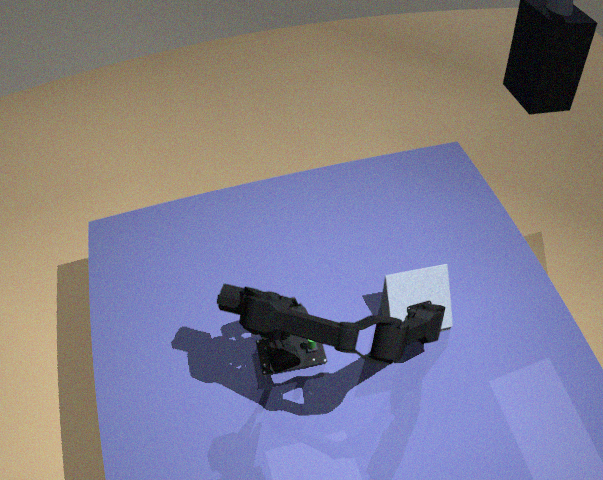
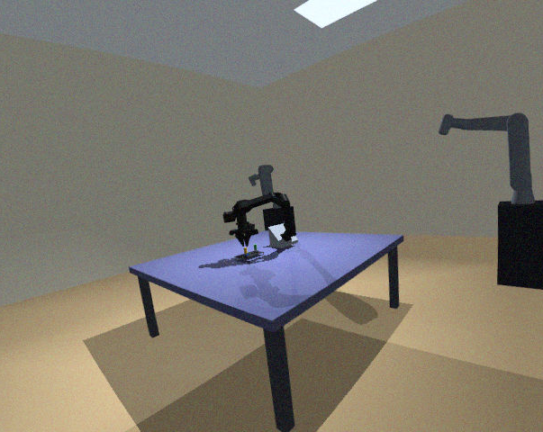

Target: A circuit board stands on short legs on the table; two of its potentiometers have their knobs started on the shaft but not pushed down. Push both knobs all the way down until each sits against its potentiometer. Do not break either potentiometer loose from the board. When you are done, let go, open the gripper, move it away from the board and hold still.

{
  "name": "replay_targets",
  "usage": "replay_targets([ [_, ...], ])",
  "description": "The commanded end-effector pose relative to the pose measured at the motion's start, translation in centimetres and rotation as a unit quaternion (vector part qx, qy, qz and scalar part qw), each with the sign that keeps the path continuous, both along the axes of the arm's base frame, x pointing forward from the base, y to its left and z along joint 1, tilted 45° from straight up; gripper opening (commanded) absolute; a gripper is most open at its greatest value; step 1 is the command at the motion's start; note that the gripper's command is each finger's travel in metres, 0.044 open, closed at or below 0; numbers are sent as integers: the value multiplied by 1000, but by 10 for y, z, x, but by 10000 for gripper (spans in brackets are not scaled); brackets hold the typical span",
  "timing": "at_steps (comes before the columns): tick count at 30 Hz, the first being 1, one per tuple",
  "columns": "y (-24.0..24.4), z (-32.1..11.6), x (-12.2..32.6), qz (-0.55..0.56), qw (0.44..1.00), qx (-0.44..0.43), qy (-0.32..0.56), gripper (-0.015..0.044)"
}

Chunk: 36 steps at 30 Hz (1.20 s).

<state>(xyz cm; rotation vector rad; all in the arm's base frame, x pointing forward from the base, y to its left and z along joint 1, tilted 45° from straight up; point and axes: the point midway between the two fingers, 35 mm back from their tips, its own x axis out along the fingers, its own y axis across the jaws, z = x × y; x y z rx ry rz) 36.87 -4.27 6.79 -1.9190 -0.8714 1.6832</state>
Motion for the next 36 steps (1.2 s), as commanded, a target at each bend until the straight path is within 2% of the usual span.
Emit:
replay_targets([
  [1, 0, 0, 0, -1, 1000, 0, 0, 210],
  [4, -10, 0, -20, -2, 1000, -4, 0, 289],
  [10, -31, -3, -103, -3, 1000, -10, 3, 440],
  [16, -25, -7, -178, -1, 1000, -4, 3, 440],
  [36, -24, -7, -180, 0, 1000, -3, 3, 440],
])
